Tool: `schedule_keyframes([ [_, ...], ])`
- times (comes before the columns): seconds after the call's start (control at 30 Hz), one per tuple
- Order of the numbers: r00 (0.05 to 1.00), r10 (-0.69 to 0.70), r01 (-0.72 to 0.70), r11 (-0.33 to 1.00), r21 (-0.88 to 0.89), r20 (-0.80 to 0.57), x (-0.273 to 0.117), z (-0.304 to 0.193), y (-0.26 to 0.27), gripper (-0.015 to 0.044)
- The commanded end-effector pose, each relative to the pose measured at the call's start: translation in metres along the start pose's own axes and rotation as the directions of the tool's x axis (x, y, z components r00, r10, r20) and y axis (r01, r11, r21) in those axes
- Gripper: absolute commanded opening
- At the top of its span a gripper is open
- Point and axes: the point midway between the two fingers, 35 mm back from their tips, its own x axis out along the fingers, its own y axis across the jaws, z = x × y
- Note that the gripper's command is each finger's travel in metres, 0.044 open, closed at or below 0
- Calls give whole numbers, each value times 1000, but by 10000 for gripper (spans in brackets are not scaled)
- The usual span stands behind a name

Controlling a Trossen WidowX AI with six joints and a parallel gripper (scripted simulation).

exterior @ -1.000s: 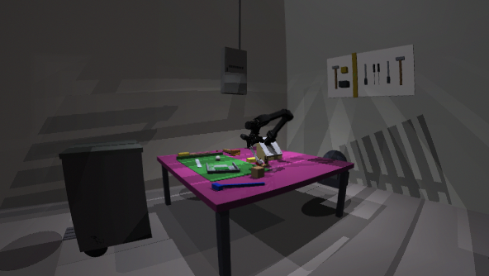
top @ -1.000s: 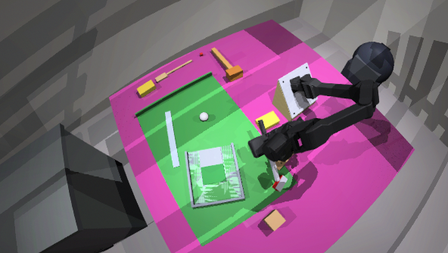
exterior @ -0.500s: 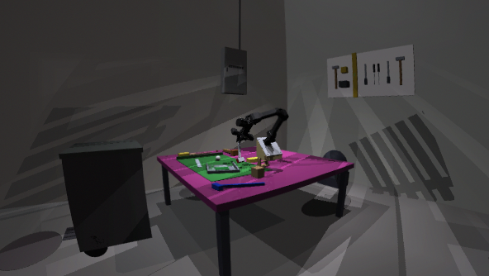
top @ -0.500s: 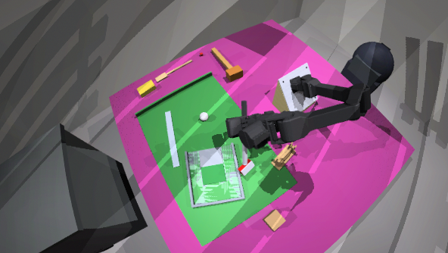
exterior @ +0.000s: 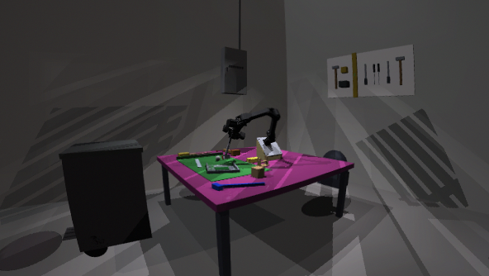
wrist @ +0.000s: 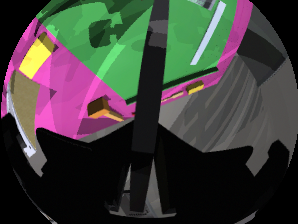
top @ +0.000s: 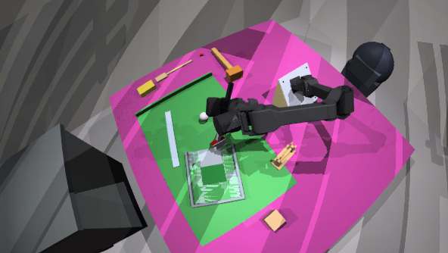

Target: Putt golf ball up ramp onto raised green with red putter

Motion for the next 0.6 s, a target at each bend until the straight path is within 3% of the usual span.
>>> schedule_keyframes([
  [0.0, 994, 19, -14, 999, 47, -105, 21, -21, -12, 0],
  [0.57, 893, 98, -27, 986, 165, -440, 85, -97, -38, 0],
])
